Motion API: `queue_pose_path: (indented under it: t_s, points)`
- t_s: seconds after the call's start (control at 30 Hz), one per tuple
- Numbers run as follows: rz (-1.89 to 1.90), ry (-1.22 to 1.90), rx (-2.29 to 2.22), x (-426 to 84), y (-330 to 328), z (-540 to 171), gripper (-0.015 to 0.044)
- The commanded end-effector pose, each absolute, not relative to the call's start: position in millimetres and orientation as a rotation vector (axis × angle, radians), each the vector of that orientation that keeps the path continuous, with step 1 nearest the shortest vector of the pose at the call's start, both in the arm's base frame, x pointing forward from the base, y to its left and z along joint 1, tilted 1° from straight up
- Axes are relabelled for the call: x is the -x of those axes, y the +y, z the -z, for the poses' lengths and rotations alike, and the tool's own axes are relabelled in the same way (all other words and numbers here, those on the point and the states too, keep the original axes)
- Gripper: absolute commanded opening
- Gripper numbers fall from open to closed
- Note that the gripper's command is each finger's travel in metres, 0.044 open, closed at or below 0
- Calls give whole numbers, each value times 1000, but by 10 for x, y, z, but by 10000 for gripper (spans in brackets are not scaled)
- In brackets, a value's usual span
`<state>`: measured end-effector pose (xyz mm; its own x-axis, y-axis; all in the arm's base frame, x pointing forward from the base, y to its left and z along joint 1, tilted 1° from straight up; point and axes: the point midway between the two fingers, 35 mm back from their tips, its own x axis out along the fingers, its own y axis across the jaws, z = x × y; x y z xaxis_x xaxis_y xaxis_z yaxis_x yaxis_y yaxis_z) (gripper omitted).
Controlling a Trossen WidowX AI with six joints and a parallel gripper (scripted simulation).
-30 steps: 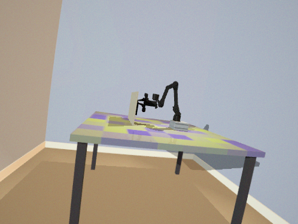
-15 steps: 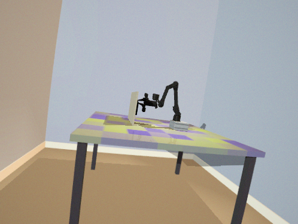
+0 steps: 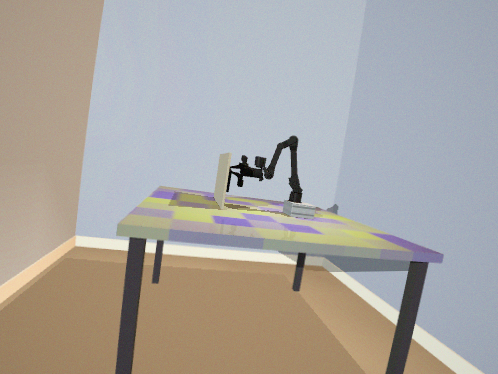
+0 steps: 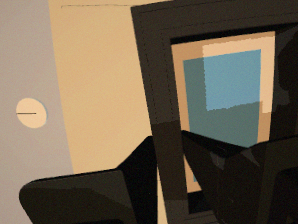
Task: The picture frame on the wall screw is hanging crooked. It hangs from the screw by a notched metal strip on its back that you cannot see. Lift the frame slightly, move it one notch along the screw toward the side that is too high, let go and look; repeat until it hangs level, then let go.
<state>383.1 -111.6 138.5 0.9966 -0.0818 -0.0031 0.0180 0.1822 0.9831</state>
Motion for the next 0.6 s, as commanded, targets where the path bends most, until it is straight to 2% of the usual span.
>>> queue_pose_path:
  t_s: [0.0,0.57]
  points:
    - [62,-57,-1386,-3835,-1115,-1407,0]
    - [62,-57,-1386,-3832,-1152,-1402,0]
